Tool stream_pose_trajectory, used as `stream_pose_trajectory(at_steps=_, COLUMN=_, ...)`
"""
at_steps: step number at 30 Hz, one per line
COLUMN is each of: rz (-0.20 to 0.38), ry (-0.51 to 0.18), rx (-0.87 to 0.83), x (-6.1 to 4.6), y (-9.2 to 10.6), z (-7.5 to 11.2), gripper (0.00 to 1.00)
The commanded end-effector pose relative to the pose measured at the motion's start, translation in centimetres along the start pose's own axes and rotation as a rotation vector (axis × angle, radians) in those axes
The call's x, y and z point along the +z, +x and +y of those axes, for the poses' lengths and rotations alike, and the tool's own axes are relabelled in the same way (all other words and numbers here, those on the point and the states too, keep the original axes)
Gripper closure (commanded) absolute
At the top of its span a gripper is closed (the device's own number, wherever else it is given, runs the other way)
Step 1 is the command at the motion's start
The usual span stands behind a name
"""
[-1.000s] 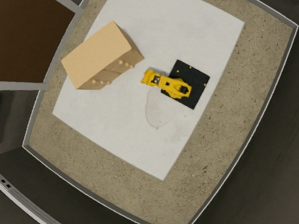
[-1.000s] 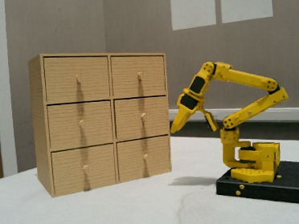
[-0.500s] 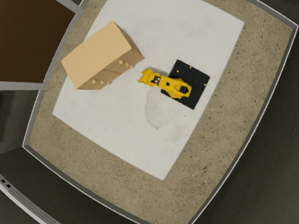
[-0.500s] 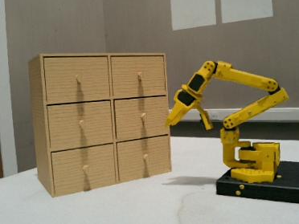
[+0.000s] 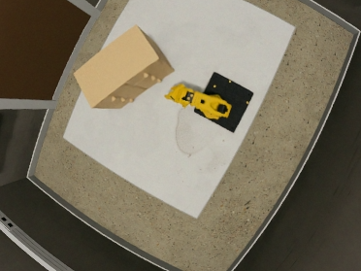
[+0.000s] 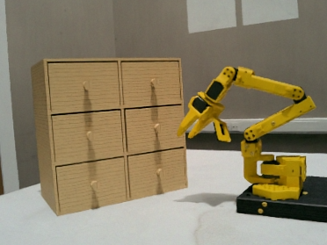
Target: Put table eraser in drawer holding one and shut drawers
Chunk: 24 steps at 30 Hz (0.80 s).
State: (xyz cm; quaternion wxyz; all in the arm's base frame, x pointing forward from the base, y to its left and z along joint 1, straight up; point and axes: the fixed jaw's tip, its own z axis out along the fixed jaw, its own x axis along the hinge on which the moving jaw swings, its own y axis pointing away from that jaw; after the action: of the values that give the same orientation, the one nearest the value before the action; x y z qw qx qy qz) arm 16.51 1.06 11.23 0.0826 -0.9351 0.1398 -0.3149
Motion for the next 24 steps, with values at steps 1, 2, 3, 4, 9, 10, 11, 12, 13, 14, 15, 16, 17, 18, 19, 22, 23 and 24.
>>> stream_pose_trajectory(at_steps=1, rz=0.03, ry=0.008, rx=0.101, x=-0.25, y=0.47, z=-0.05, gripper=0.79)
stream_pose_trajectory(at_steps=2, rz=0.03, ry=0.008, rx=0.126, x=-0.25, y=0.46, z=-0.04, gripper=0.79)
stream_pose_trajectory(at_steps=3, rz=0.03, ry=0.008, rx=0.151, x=-0.25, y=0.44, z=-0.03, gripper=0.79)
stream_pose_trajectory(at_steps=4, rz=0.031, ry=0.008, rx=0.176, x=-0.25, y=0.43, z=-0.02, gripper=0.79)
stream_pose_trajectory(at_steps=9, rz=0.031, ry=0.008, rx=0.301, x=-0.25, y=0.36, z=0.01, gripper=0.79)
stream_pose_trajectory(at_steps=10, rz=0.031, ry=0.008, rx=0.326, x=-0.24, y=0.34, z=0.02, gripper=0.79)
stream_pose_trajectory(at_steps=11, rz=0.032, ry=0.008, rx=0.351, x=-0.24, y=0.33, z=0.02, gripper=0.79)
stream_pose_trajectory(at_steps=12, rz=0.032, ry=0.008, rx=0.376, x=-0.24, y=0.32, z=0.03, gripper=0.79)
stream_pose_trajectory(at_steps=13, rz=0.032, ry=0.008, rx=0.376, x=-0.24, y=0.32, z=0.03, gripper=0.79)
stream_pose_trajectory(at_steps=14, rz=0.032, ry=0.008, rx=0.376, x=-0.24, y=0.32, z=0.03, gripper=0.79)
stream_pose_trajectory(at_steps=15, rz=0.032, ry=0.008, rx=0.401, x=-0.24, y=0.3, z=0.03, gripper=0.79)
stream_pose_trajectory(at_steps=16, rz=0.032, ry=0.008, rx=0.426, x=-0.24, y=0.29, z=0.04, gripper=0.79)
stream_pose_trajectory(at_steps=17, rz=0.032, ry=0.008, rx=0.451, x=-0.24, y=0.28, z=0.04, gripper=0.79)
stream_pose_trajectory(at_steps=18, rz=0.033, ry=0.008, rx=0.476, x=-0.24, y=0.26, z=0.04, gripper=0.79)
stream_pose_trajectory(at_steps=19, rz=0.033, ry=0.008, rx=0.501, x=-0.24, y=0.25, z=0.05, gripper=0.79)
stream_pose_trajectory(at_steps=22, rz=0.034, ry=0.009, rx=0.576, x=-0.24, y=0.21, z=0.05, gripper=0.79)
stream_pose_trajectory(at_steps=23, rz=0.034, ry=0.009, rx=0.601, x=-0.24, y=0.2, z=0.05, gripper=0.79)
stream_pose_trajectory(at_steps=24, rz=0.034, ry=0.009, rx=0.626, x=-0.24, y=0.19, z=0.05, gripper=0.79)
